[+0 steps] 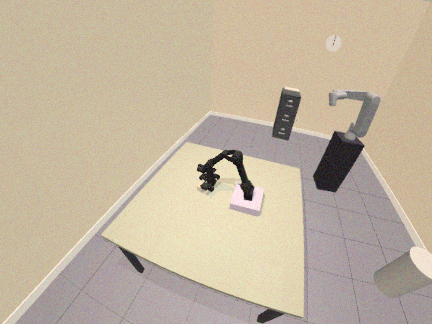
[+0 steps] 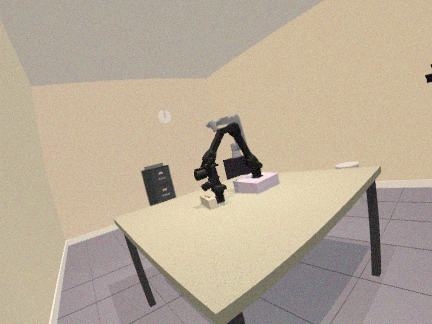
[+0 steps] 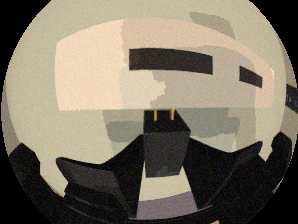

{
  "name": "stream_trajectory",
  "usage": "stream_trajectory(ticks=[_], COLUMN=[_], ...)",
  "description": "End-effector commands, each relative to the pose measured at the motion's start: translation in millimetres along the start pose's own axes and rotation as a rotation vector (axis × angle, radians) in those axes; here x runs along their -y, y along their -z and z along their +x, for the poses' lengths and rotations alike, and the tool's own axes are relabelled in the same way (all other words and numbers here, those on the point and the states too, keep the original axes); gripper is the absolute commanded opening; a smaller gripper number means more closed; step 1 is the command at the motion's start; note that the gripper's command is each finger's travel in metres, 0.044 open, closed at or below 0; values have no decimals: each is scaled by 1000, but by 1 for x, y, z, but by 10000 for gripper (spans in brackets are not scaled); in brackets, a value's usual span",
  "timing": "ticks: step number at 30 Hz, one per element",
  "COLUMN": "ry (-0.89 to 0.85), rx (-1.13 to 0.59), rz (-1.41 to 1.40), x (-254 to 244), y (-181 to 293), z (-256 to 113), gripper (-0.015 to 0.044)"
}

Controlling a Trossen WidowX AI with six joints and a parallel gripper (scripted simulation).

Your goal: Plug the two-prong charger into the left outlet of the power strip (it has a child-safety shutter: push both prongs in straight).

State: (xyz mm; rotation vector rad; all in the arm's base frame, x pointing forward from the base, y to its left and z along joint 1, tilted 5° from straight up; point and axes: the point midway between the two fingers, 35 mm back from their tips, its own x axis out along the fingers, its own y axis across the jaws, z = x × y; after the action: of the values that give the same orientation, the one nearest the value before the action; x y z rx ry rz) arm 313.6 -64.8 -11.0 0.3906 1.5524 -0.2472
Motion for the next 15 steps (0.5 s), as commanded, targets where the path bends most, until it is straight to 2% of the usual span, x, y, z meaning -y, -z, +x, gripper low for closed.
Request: stream_trajectory(ticks=[1,15], ry=[-4,-4], rx=[-5,-5], rz=[-4,-5], x=[-1,-1], y=[0,-4], z=[1,0], gripper=[0,0])
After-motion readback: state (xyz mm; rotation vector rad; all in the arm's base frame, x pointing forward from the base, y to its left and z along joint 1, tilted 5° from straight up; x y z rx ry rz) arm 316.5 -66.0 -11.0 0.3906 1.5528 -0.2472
